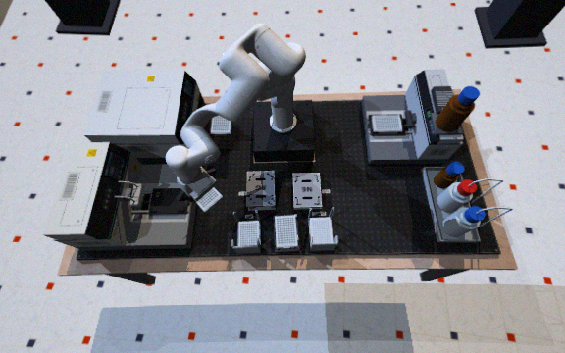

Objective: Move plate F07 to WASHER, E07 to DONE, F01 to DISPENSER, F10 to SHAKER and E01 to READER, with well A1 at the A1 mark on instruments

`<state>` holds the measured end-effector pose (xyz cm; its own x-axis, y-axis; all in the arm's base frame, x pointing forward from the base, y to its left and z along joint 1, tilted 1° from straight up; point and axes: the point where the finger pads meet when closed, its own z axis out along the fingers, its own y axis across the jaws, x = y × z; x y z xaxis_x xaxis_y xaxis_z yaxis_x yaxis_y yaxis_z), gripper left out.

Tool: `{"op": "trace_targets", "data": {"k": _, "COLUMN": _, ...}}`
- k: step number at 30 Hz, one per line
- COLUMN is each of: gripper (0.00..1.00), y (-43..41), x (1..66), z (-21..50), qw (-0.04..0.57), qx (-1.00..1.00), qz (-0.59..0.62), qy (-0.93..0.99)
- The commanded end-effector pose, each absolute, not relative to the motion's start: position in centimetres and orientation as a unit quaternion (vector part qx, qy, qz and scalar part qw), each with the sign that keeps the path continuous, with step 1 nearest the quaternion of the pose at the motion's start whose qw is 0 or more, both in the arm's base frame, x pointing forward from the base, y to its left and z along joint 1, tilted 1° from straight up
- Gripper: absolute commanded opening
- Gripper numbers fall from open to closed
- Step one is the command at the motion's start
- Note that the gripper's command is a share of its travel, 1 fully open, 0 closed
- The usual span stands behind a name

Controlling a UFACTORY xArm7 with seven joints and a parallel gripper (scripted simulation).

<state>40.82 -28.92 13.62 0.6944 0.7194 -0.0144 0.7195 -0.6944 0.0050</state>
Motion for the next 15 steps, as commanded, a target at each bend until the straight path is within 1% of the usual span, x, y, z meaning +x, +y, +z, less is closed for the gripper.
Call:
{"op": "trace_targets", "data": {"k": 1, "gripper": 0.0, "y": -30.1, "x": 40.3, "z": 13.8, "qw": 0.006, "qx": 0.91, "qz": -0.004, "qy": 0.415}}
{"op": "trace_targets", "data": {"k": 15, "gripper": 0.0, "y": -34.1, "x": 40.3, "z": 13.9, "qw": 0.006, "qx": 0.879, "qz": -0.004, "qy": 0.478}}
